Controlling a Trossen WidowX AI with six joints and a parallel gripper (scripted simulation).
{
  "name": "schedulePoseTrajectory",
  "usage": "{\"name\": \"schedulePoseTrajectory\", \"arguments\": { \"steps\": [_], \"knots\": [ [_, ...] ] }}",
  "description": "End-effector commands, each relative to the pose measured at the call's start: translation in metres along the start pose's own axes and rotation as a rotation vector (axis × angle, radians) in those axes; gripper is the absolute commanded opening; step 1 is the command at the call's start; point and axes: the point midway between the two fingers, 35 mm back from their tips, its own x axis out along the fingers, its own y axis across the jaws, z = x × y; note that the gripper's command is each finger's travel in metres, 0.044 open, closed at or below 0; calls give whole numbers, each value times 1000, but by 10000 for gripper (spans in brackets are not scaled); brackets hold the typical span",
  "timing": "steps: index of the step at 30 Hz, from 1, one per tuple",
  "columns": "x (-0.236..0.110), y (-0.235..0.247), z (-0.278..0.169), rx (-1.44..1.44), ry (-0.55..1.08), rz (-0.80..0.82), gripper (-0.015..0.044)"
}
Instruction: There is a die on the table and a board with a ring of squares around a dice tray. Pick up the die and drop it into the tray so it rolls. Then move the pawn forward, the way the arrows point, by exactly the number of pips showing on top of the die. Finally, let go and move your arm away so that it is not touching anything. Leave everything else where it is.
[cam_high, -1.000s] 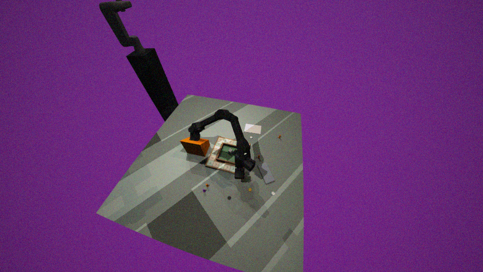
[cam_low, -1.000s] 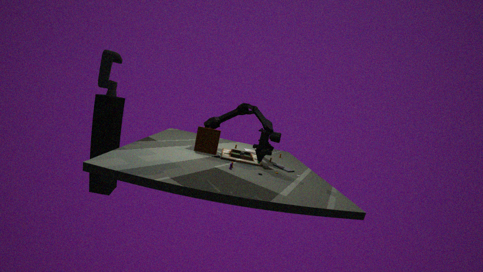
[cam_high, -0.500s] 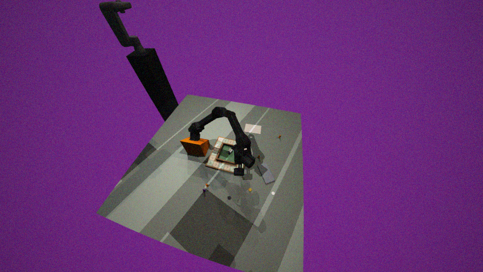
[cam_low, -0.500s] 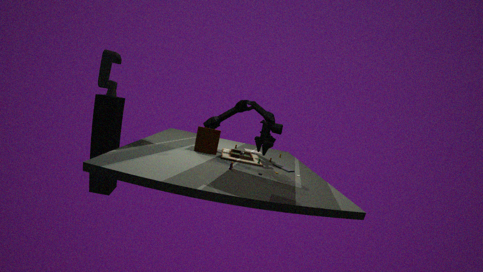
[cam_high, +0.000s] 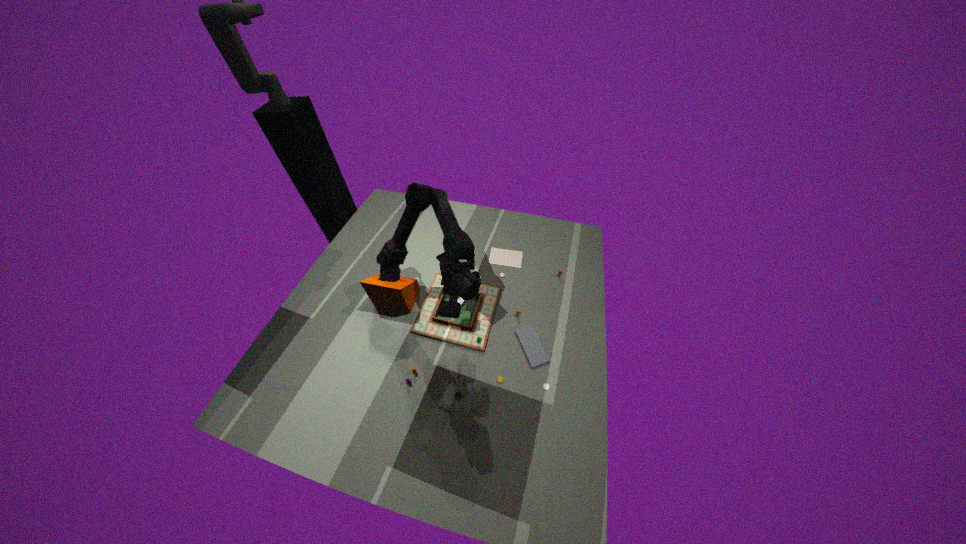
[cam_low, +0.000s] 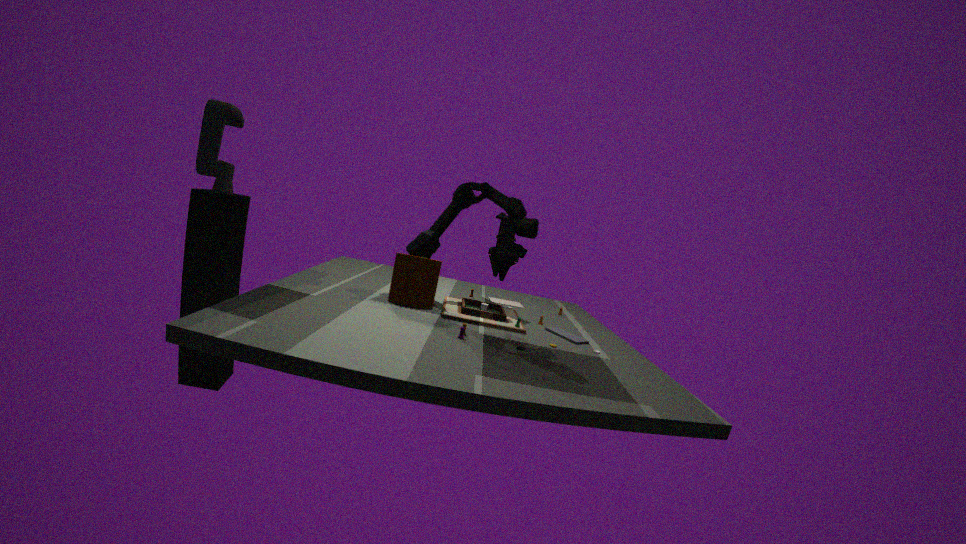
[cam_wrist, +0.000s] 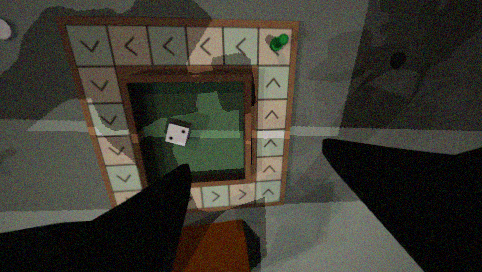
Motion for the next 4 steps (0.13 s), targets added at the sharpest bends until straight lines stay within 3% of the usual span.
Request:
{"name": "schedulePoseTrajectory", "arguments": {
  "steps": [1,4],
  "knots": [
    [4,0,1,4,8,13,440],
    [4,0,1,4,8,13,440]
  ]
}}
